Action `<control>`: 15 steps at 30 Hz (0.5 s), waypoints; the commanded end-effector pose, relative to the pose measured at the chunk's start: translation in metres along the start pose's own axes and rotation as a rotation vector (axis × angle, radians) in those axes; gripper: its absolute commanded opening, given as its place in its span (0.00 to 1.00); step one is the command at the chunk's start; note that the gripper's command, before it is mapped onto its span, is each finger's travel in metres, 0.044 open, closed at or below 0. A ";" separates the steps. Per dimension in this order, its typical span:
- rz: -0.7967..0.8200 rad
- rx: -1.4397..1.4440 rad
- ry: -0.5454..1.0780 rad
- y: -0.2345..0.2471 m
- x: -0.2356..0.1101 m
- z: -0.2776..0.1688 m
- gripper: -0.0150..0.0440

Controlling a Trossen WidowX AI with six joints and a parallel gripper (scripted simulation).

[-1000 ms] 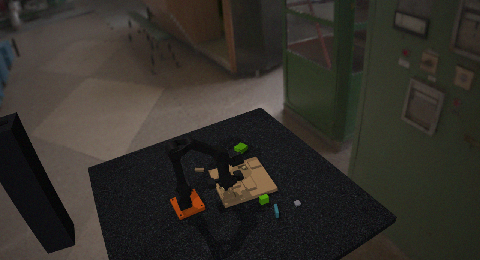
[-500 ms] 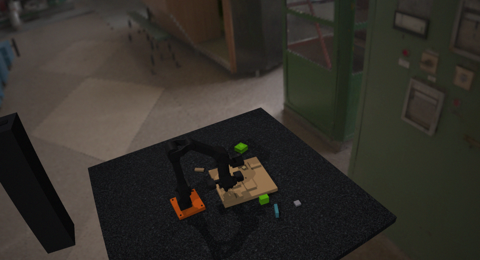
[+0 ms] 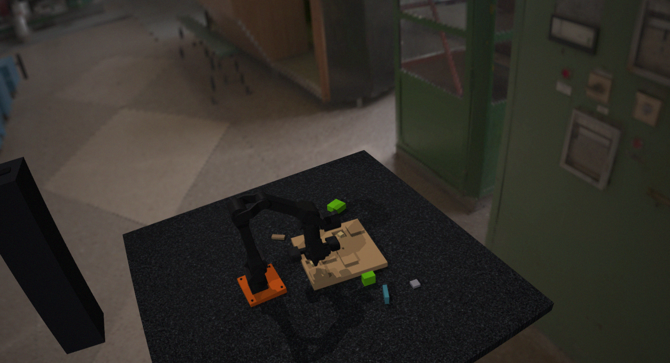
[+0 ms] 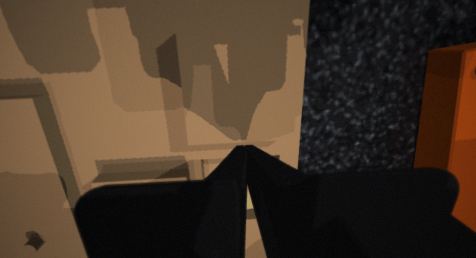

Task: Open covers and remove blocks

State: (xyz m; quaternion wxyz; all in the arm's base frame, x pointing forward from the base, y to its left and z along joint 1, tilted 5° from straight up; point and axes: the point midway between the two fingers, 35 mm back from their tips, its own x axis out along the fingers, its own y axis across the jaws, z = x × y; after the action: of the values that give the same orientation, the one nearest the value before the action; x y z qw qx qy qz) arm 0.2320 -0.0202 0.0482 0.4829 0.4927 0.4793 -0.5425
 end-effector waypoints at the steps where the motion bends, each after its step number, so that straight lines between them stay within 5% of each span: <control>1: 0.015 -0.004 -0.004 0.003 -0.009 0.001 0.25; 15: 0.015 -0.004 -0.005 0.001 -0.027 0.003 0.25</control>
State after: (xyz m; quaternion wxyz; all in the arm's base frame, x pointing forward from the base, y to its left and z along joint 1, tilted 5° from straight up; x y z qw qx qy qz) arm 0.2321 -0.0209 0.0675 0.4828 0.4926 0.4794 -0.5426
